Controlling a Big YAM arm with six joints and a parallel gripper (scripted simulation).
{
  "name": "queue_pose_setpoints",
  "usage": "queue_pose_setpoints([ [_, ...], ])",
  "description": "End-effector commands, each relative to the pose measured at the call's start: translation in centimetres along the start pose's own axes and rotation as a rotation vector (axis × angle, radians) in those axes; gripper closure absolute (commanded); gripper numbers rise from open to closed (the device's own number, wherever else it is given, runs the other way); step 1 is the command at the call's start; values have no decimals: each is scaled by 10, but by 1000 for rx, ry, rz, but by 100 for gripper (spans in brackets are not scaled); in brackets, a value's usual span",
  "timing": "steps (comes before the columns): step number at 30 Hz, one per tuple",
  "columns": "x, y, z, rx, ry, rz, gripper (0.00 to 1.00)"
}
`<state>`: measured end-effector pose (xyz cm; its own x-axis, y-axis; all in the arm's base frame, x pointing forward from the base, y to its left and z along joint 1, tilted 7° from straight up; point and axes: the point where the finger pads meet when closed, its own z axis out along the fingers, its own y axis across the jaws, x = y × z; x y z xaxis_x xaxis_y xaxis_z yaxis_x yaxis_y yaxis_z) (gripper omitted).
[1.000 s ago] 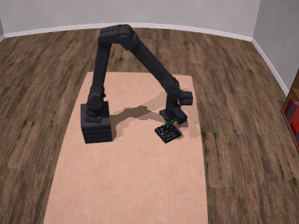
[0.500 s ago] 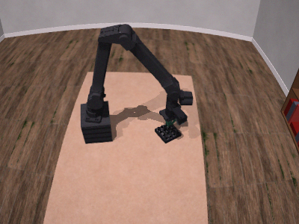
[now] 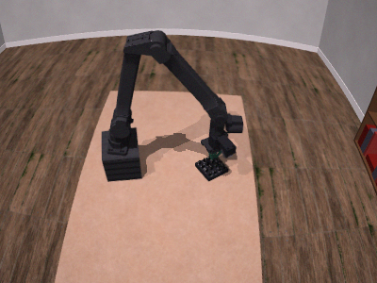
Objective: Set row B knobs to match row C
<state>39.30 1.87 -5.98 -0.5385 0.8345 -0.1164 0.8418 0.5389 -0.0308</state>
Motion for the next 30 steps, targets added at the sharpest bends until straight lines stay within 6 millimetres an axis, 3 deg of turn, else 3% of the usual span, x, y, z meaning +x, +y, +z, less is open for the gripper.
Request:
queue_pose_setpoints([
  [1,0,8,0,2,-4,-2,82],
  [30,-5,2,30,-2,-6,1,82],
])
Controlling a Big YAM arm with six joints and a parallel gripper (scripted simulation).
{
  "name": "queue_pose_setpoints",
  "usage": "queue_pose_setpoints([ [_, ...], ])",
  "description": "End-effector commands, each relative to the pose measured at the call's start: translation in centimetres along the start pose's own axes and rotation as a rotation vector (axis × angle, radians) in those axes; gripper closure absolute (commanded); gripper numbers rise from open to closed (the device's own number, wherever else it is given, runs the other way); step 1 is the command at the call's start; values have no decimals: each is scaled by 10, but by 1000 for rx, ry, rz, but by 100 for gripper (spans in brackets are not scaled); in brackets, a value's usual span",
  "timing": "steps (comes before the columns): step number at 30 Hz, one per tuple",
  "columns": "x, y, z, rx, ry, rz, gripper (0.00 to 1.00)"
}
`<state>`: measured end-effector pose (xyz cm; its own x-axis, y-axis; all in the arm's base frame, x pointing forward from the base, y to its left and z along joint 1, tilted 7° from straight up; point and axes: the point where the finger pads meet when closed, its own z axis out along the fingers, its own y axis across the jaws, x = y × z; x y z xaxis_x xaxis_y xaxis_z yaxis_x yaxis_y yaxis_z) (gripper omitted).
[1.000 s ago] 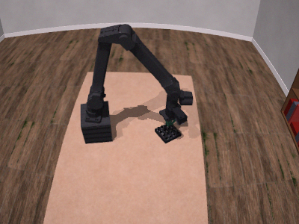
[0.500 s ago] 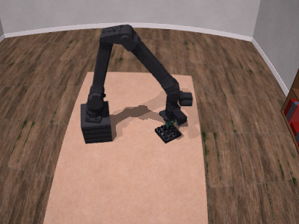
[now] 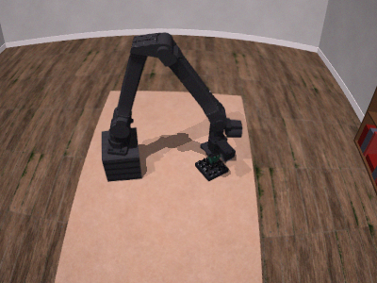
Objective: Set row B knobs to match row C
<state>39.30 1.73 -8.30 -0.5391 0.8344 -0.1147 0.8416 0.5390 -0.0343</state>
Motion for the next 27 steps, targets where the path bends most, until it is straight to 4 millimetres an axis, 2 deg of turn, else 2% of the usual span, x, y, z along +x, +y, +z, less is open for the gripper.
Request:
queue_pose_setpoints([
  [1,-6,2,7,-5,-8,2,82],
  [16,-6,1,22,-4,-7,4,82],
  [27,-5,1,25,-4,-7,3,82],
])
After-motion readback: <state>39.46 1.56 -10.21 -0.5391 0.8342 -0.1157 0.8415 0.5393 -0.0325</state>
